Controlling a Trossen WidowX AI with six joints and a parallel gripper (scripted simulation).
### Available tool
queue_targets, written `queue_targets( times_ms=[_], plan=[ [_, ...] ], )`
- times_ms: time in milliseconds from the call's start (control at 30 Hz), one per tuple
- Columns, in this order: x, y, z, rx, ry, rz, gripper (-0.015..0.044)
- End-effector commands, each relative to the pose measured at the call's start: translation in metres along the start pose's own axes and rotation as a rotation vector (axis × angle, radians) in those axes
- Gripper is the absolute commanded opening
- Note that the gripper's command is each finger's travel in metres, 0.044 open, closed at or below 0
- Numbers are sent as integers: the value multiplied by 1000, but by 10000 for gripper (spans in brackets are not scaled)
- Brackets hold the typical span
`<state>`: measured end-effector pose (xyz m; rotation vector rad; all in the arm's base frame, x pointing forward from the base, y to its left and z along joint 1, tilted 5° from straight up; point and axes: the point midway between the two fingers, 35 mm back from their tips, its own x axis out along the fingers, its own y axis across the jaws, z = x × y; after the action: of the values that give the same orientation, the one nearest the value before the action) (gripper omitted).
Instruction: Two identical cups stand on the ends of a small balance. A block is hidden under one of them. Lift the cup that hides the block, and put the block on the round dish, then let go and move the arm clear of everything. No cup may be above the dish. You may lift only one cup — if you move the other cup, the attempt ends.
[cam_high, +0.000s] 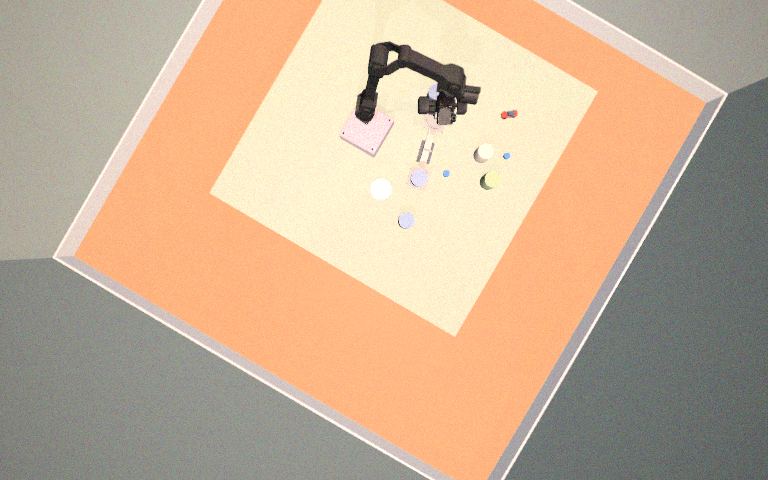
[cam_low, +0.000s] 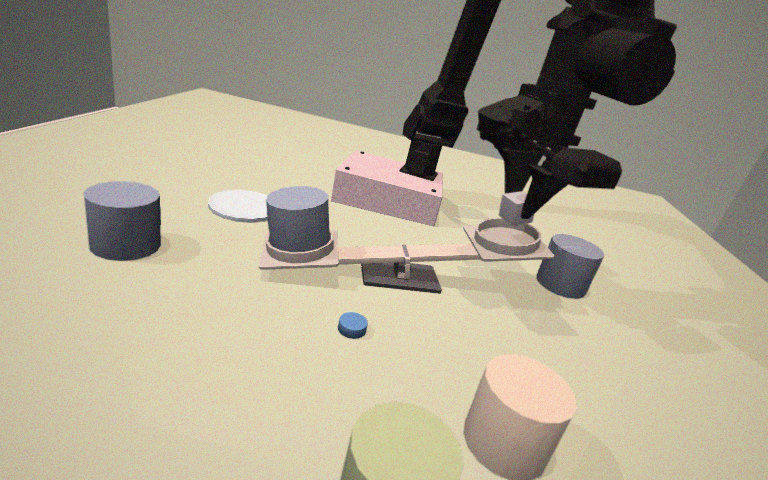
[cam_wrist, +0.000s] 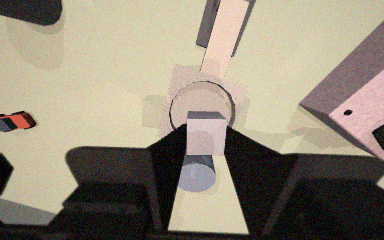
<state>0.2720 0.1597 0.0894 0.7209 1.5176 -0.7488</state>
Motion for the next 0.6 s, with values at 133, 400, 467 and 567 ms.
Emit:
queue_targets(
  times_ms=[133, 400, 467, 567],
  plan=[
    [-45, 0, 0, -6, -5, 19, 0],
    [-63, -3, 0, -6, -5, 19, 0],
    [-62, -3, 4, -7, -6, 19, 0],
    [-58, -4, 25, -7, -9, 22, 0]
  ],
)
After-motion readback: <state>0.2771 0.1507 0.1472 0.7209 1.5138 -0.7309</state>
